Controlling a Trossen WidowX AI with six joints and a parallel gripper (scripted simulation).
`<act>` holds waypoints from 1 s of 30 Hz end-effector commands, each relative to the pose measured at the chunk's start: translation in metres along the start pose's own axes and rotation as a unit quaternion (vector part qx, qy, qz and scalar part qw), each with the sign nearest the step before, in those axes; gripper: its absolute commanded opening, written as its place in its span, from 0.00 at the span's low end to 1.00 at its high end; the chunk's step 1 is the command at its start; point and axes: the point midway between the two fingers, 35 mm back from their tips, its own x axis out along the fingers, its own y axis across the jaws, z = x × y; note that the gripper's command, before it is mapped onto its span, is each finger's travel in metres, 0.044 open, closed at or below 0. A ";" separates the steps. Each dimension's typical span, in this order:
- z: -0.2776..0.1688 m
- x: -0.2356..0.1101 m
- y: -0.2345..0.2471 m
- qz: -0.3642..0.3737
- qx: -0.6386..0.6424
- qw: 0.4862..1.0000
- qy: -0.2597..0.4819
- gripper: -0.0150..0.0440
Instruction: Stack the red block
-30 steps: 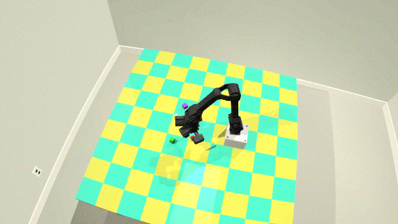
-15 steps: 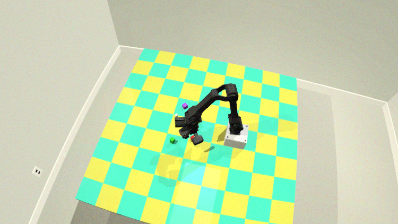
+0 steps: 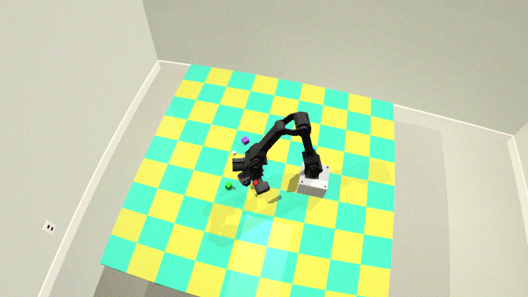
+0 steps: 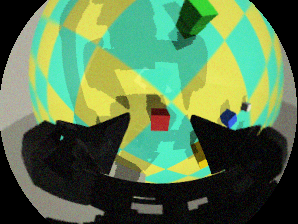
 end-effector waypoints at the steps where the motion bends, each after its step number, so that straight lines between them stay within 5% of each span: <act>1: -0.004 0.006 0.002 0.005 -0.002 1.000 0.007 1.00; 17: -0.004 0.004 0.002 0.005 -0.002 1.000 0.007 1.00; 30: -0.004 0.004 0.002 0.005 -0.002 1.000 0.007 0.42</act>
